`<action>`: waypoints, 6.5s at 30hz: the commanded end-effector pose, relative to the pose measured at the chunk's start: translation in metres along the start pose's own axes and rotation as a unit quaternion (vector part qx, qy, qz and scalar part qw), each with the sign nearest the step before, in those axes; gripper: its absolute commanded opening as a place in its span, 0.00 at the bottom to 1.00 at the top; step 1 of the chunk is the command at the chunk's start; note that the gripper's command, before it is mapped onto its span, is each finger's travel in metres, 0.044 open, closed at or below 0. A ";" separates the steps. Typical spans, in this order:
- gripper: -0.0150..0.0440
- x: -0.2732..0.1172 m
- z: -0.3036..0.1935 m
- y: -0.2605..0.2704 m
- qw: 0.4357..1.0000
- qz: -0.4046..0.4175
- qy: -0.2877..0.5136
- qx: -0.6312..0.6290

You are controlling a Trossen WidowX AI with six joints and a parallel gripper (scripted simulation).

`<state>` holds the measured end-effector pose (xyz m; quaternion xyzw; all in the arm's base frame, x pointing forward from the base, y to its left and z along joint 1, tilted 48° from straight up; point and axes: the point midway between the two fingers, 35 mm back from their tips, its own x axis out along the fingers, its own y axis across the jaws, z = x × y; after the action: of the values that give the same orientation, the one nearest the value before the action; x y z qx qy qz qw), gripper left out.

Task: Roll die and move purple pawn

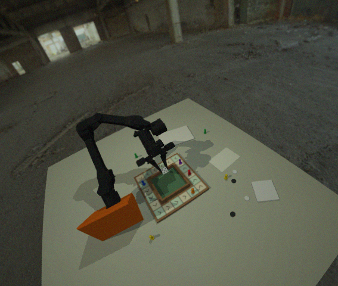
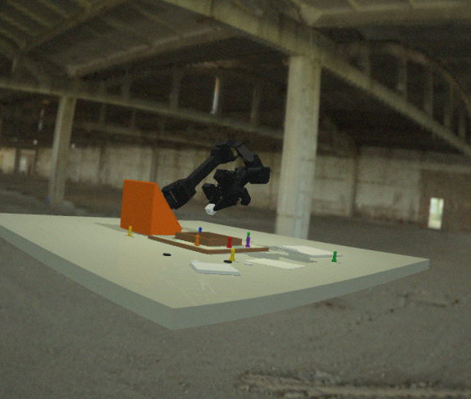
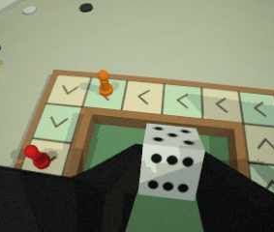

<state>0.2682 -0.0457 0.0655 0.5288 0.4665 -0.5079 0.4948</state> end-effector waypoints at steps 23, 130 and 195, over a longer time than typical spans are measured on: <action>1.00 0.018 0.016 0.000 0.913 0.000 0.408 0.001; 0.25 -0.063 0.001 0.114 0.736 0.243 0.329 -0.539; 0.25 -0.043 -0.085 -0.068 0.737 0.241 0.333 -0.537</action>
<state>0.2096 0.0415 0.1061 0.4034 0.6558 0.1708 0.6149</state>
